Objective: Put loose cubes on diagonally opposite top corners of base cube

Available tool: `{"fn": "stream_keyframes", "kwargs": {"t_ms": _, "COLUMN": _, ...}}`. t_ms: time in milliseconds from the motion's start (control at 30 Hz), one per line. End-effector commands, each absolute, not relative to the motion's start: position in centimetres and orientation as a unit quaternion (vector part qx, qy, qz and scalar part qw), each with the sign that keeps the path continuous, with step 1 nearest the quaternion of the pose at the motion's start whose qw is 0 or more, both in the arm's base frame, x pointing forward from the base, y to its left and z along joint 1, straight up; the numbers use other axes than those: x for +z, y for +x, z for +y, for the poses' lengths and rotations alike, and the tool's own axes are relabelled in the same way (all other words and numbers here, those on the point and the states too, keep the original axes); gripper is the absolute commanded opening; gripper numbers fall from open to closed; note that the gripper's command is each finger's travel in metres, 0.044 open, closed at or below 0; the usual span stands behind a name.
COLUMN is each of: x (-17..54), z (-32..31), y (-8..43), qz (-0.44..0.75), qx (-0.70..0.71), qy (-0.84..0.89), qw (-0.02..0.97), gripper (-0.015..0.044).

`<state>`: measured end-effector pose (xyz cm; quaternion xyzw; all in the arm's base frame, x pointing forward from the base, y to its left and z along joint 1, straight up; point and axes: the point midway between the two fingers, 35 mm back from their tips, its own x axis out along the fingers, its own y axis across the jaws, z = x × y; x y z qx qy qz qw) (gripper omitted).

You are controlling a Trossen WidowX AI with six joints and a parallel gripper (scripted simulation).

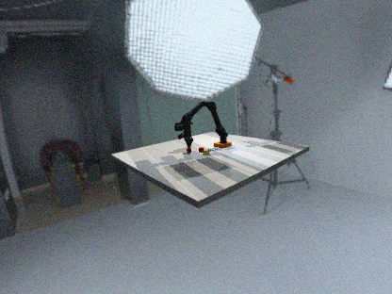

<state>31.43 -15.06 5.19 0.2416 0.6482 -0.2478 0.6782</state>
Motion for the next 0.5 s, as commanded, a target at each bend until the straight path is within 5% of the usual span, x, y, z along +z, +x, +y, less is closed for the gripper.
{"fn": "stream_keyframes", "kwargs": {"t_ms": 0, "x": 4.3, "z": -15.0, "y": 31.4, "qz": 0.651, "qx": -0.244, "qy": 0.242, "qw": 0.676, "gripper": 0.0265}}
{"fn": "stream_keyframes", "kwargs": {"t_ms": 333, "x": 2.9, "z": -15.0, "y": 31.4, "qz": 0.651, "qx": -0.244, "qy": 0.242, "qw": 0.676, "gripper": 0.0265}}
{"fn": "stream_keyframes", "kwargs": {"t_ms": 467, "x": 2.9, "z": -15.0, "y": 31.4, "qz": 0.651, "qx": -0.244, "qy": 0.242, "qw": 0.676, "gripper": 0.016}}
